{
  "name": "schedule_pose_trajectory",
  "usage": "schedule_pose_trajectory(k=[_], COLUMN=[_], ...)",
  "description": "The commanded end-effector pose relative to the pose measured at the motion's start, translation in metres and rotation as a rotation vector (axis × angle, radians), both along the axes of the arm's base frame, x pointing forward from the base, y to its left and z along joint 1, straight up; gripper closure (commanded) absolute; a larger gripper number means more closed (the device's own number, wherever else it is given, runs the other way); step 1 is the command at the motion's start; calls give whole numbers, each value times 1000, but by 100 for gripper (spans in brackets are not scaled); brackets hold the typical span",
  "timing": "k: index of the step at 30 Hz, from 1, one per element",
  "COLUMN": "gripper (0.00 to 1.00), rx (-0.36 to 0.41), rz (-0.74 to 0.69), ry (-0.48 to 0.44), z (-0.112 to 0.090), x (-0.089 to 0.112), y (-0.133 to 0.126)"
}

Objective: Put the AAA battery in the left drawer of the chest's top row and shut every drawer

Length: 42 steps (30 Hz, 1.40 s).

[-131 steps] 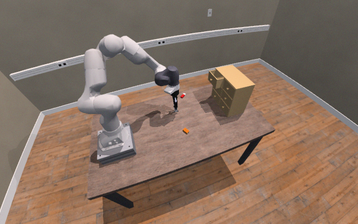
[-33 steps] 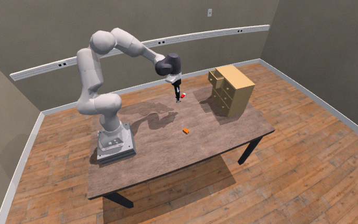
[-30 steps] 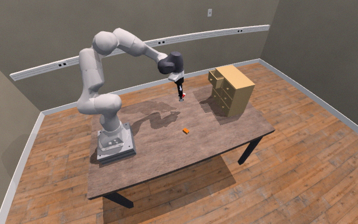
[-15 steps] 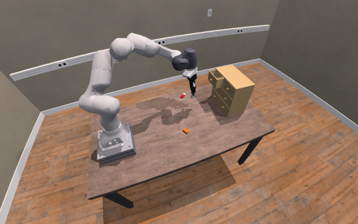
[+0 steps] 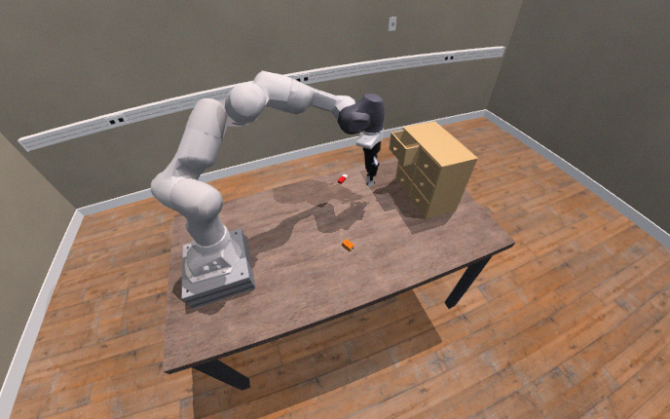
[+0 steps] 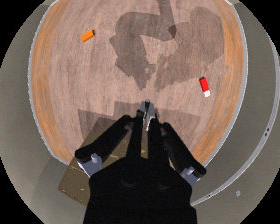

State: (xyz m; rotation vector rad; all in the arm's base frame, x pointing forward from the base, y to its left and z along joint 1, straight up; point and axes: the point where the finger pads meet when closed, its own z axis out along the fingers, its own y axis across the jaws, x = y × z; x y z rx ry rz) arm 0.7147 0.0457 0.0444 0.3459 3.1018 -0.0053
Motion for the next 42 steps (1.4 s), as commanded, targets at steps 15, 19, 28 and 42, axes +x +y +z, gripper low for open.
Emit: schedule_pose_trajectory(k=[15,19,28,42], gripper=[87,87,87,87], rx=[4,4,4,4], rz=[26,26,26,26], ry=[20,20,20,20], z=[3,10,39,119], x=[-3,-3,-3,-2], y=[2,2,2,2])
